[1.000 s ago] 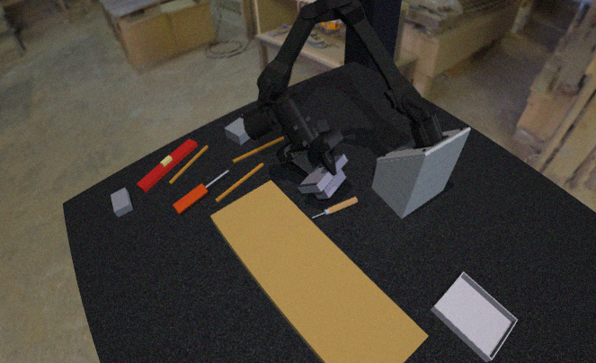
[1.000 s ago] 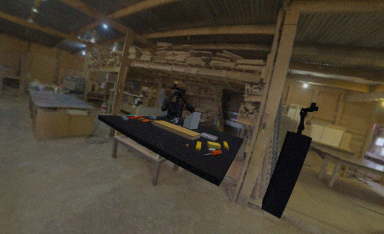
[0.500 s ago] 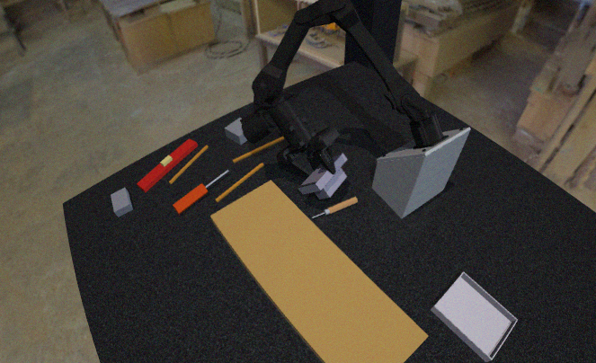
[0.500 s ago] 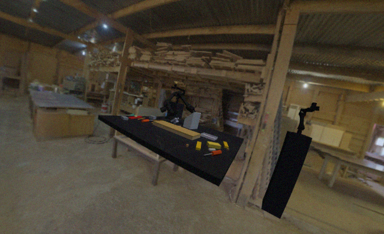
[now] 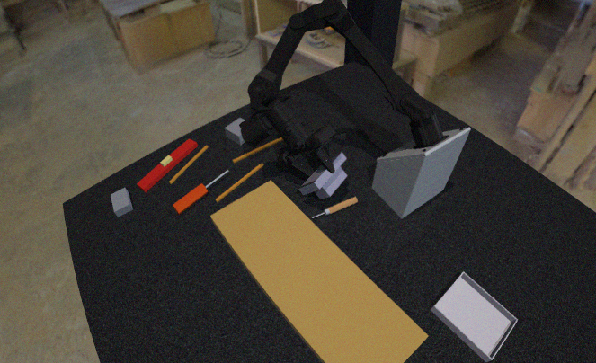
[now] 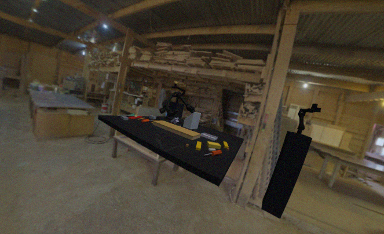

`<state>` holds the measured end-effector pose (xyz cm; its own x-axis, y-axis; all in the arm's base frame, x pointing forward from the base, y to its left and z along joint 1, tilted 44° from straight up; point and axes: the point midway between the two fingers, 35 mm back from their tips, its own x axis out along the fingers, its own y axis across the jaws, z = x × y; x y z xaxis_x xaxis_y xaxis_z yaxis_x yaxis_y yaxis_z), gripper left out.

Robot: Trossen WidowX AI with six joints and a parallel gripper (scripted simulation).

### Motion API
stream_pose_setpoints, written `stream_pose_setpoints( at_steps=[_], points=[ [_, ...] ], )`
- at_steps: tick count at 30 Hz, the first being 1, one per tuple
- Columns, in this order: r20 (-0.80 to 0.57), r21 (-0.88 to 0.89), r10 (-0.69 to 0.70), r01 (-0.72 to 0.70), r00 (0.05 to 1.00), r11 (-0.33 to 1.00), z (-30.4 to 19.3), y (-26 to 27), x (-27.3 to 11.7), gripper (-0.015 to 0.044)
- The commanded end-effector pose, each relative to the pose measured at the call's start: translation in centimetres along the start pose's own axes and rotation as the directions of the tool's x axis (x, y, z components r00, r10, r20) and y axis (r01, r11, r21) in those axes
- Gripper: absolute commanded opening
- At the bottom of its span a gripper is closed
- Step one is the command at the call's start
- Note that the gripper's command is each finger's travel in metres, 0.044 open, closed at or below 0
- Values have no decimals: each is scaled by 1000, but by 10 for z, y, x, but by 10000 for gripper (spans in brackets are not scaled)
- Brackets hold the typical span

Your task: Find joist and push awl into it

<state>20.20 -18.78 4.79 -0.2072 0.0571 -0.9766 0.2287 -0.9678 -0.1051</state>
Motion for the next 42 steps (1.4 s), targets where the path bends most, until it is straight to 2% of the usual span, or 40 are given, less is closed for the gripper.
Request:
stream_pose_setpoints(
  at_steps=[1, 18, 35, 42],
  points=[
    [-3, -6, -18, 18, 1000, 1000, -1, 1, 2, 0],
    [-5, 11, -1, 2, 1000, 1000, 1, 24, 18, 0],
    [-6, 14, 0, 0, 1000, 1000, 1, 22, 16, 440],
    [-6, 15, 1, -1, 1000, 1000, 1, 23, 8, 440]
  ],
)
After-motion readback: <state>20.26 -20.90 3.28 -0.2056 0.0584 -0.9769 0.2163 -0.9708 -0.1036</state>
